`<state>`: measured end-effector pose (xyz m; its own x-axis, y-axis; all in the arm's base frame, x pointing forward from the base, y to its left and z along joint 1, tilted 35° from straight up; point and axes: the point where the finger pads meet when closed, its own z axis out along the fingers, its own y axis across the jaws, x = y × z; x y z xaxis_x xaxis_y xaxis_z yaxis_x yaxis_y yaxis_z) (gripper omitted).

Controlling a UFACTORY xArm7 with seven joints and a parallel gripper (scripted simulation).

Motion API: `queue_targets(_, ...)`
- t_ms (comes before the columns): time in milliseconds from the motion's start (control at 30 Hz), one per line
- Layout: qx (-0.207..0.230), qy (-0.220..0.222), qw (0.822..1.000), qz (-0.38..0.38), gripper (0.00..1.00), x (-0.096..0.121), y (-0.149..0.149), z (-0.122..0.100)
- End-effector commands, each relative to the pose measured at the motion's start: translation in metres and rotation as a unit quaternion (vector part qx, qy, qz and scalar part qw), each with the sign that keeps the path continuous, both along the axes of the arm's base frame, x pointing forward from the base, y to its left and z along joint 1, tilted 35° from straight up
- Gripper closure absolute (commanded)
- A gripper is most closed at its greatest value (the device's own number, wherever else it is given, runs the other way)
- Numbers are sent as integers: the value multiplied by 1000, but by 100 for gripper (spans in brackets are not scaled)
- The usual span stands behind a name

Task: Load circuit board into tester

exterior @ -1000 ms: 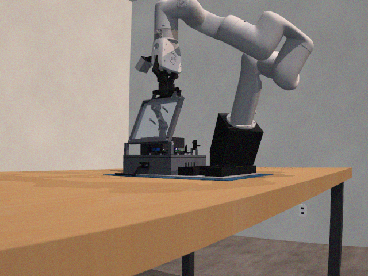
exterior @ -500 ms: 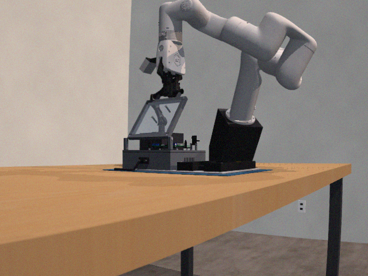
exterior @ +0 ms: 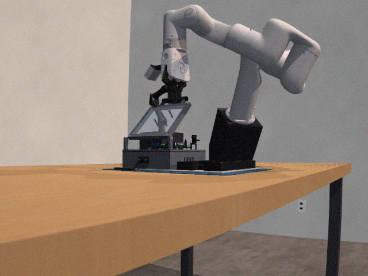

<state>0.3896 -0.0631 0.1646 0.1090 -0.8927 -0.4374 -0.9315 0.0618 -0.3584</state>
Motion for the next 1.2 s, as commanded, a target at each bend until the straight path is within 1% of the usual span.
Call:
queue_targets(0,0,-2,1000,-1,100,-3,3,-6)
queue_targets(433,0,-2,1000,-1,100,-11,14,-32)
queue_targets(500,0,-2,1000,-1,100,-11,14,-32)
queue_targets(1000,0,-2,1000,-1,100,-14,26,-57)
queue_targets(1167,0,-2,1000,-1,100,-14,29,-62)
